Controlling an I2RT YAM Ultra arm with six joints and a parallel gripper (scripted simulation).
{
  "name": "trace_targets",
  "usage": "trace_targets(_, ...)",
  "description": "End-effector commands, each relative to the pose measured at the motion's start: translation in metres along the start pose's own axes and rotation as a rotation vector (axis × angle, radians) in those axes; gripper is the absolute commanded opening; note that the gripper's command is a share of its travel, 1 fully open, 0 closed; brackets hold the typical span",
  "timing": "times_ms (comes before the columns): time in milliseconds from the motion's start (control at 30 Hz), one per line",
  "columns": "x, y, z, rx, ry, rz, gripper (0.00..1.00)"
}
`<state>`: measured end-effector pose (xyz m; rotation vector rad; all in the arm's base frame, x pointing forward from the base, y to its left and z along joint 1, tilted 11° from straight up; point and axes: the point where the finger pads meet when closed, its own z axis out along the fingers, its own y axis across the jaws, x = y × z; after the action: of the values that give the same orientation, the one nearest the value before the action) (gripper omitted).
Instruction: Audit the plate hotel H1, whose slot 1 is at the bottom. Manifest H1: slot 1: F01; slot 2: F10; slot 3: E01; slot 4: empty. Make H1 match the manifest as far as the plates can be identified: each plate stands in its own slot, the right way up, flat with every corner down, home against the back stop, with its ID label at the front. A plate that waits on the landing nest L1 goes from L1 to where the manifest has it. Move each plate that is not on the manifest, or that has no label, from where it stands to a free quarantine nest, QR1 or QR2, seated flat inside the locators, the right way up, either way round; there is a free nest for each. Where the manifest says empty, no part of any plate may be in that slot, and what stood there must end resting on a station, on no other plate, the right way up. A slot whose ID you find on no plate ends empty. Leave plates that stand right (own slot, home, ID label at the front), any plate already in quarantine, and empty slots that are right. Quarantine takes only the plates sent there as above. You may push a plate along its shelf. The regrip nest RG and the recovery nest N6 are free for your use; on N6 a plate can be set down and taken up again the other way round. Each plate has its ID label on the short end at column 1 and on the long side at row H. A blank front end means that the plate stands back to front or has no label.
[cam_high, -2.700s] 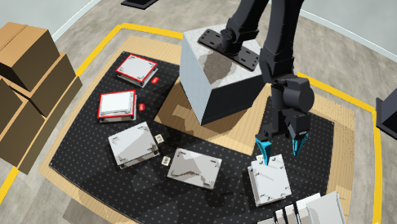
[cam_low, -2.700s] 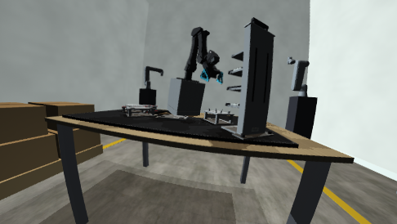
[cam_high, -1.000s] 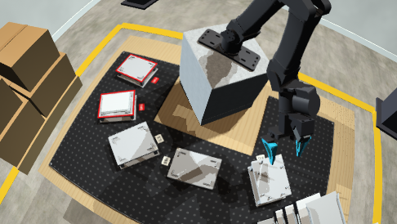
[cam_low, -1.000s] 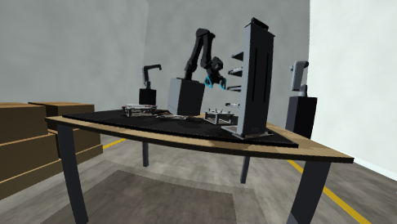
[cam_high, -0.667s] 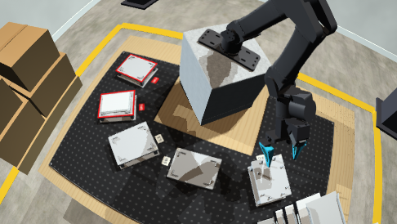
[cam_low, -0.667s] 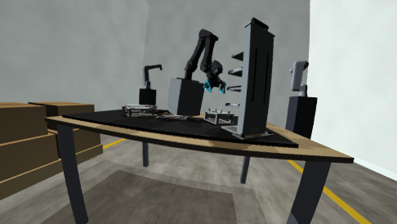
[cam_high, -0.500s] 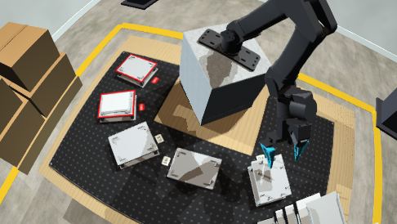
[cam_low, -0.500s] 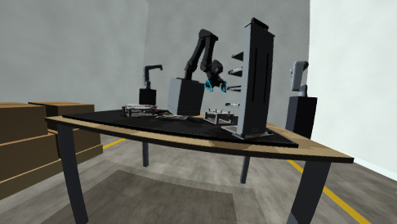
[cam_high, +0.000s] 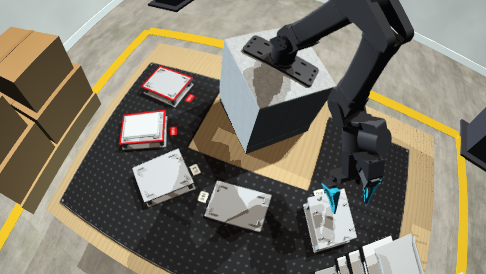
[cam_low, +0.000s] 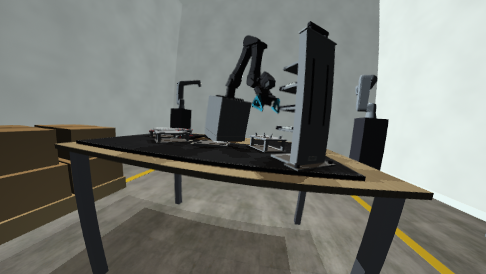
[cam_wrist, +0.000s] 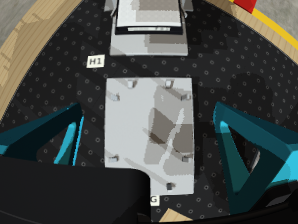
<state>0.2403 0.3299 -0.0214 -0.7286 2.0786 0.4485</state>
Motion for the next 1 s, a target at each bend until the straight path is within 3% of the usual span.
trace_targets(0,-0.005,0.0,0.001,0.0,-0.008,0.0,1.0)
trace_targets(967,-0.031,0.0,0.026,0.0,-0.01,0.0,1.0)
